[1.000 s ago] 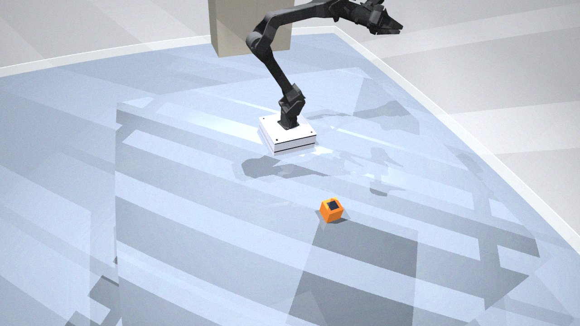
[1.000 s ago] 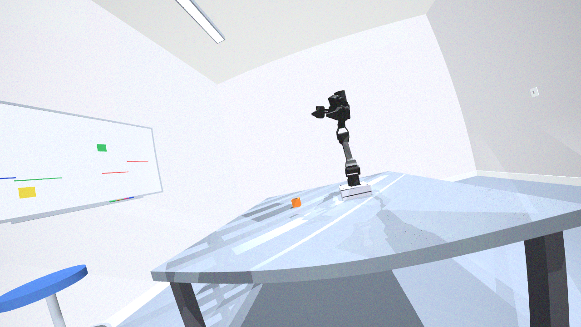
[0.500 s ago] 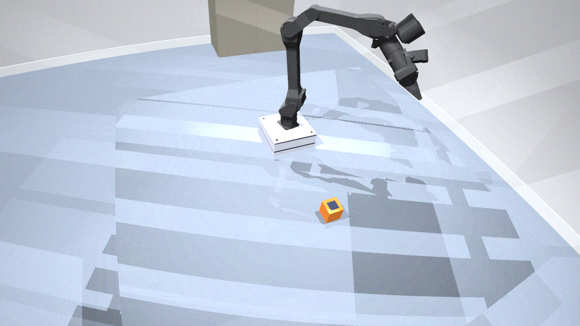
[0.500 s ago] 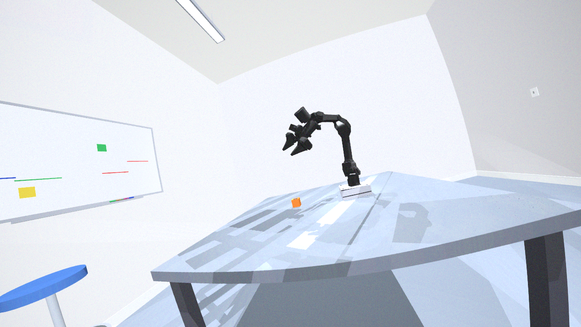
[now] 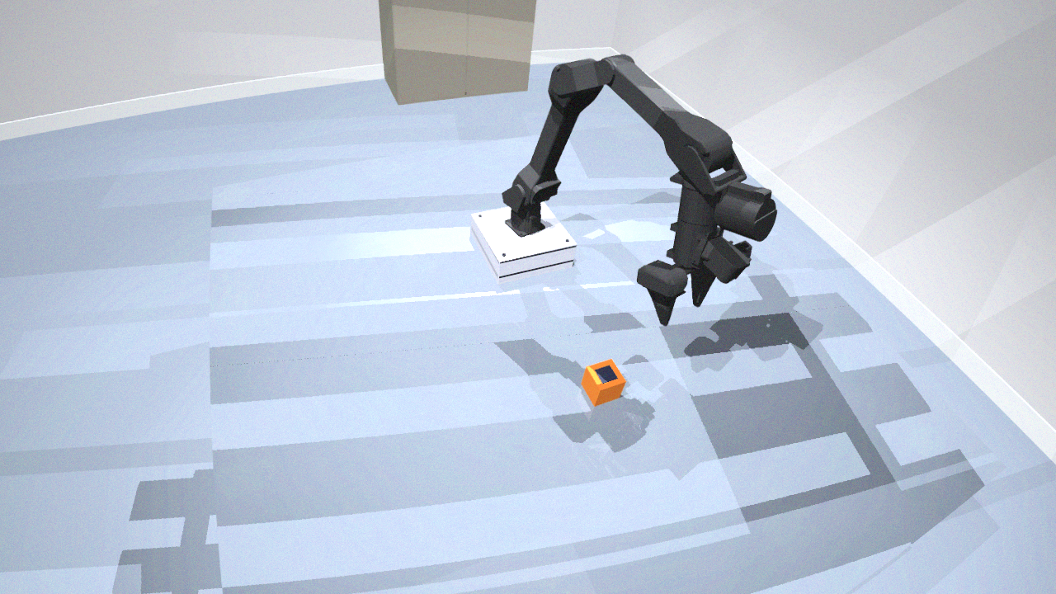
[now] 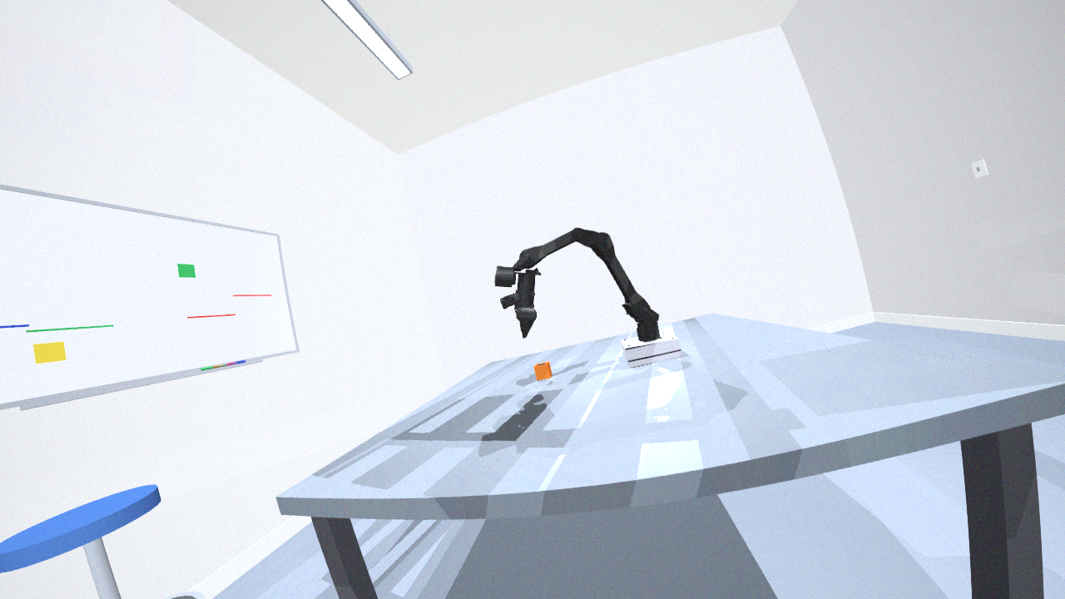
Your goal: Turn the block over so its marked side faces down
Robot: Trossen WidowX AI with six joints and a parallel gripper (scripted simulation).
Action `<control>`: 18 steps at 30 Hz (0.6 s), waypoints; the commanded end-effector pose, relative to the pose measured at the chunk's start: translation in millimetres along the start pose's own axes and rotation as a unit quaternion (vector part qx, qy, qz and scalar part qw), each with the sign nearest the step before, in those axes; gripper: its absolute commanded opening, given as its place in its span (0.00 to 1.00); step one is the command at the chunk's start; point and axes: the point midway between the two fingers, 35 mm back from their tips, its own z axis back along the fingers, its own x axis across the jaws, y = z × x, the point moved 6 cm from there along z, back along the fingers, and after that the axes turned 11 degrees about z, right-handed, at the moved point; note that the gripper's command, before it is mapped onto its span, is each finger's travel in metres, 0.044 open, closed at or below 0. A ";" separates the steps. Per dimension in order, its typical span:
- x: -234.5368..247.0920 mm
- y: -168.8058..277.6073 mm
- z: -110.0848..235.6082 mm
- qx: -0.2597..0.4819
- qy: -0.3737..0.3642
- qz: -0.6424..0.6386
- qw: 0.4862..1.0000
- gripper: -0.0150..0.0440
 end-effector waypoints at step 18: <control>-77.5 62.5 -97.9 0.139 -0.082 -0.149 0.976 1.00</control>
